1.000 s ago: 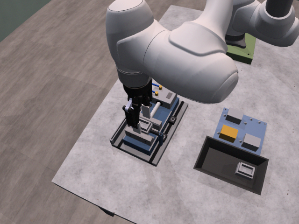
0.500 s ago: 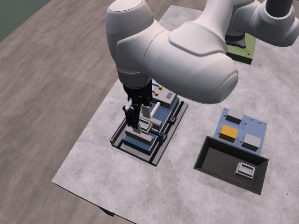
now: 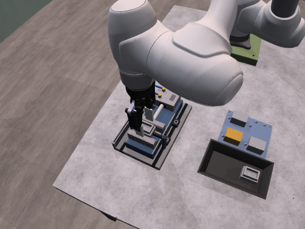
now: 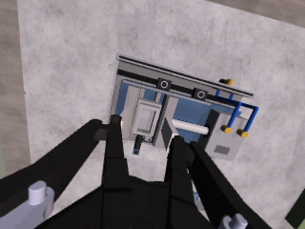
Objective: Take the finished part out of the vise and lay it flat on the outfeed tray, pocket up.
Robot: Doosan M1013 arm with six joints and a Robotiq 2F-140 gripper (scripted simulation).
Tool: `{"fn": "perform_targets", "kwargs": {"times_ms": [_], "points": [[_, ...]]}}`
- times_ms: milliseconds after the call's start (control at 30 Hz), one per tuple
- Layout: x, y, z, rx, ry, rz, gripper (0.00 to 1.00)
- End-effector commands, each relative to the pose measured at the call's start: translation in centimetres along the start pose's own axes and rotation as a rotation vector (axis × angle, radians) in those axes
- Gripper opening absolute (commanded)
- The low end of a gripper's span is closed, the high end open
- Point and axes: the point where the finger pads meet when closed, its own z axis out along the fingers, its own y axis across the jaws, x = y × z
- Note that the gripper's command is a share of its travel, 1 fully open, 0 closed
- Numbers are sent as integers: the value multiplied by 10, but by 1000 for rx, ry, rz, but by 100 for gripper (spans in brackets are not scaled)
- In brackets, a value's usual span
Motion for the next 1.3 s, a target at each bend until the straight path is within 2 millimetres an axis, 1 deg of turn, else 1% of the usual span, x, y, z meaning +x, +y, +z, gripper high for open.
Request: {"fn": "perform_targets", "kwargs": {"times_ms": [0, 433, 467, 1267], "points": [[0, 0, 0, 0, 0, 0, 40], [0, 0, 0, 0, 0, 0, 40], [0, 0, 0, 0, 0, 0, 0], [0, 0, 0, 0, 0, 0, 0]]}}
